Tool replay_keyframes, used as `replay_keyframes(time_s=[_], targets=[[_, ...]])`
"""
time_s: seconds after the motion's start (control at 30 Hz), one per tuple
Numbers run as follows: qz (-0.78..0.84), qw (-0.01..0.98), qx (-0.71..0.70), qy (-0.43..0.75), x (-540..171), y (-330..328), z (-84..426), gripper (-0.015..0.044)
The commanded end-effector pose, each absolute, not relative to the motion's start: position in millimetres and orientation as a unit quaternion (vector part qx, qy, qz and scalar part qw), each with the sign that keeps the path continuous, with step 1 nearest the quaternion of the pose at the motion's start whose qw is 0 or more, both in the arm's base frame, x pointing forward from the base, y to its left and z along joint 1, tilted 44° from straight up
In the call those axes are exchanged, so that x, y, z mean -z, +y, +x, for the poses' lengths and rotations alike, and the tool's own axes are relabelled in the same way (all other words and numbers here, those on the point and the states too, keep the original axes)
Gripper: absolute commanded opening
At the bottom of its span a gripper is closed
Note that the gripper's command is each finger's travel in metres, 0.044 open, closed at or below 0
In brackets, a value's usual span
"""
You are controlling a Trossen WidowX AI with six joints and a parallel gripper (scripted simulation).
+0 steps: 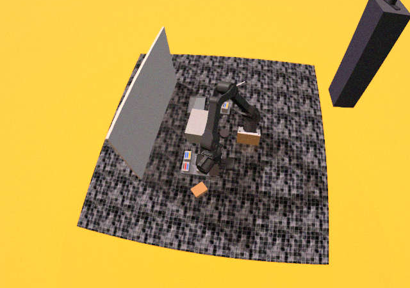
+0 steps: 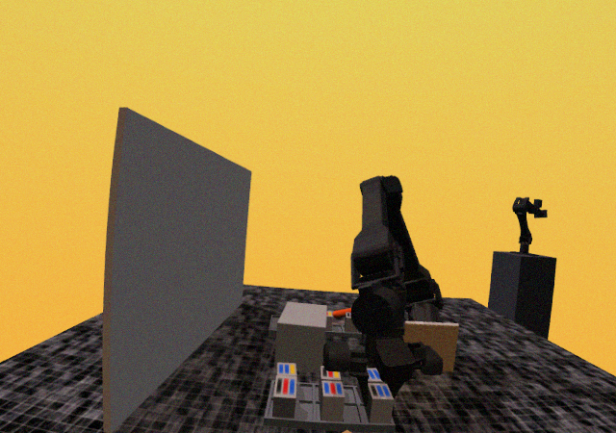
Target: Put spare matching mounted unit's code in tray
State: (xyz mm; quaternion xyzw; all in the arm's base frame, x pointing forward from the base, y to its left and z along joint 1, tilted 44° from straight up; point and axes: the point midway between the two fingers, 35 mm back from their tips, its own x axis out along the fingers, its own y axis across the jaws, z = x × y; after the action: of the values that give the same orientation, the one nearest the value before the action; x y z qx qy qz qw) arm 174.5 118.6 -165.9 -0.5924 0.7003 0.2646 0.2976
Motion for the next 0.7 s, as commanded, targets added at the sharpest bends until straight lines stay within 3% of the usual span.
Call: replay_keyframes(time_s=[0.0,0.67], targets=[[-0.592,0.298,-0.265,0.700,165.8,118.9,174.5,0.0000],[-0.596,0.298,-0.267,0.696,106.1,175.3,187.0,0.0000]])
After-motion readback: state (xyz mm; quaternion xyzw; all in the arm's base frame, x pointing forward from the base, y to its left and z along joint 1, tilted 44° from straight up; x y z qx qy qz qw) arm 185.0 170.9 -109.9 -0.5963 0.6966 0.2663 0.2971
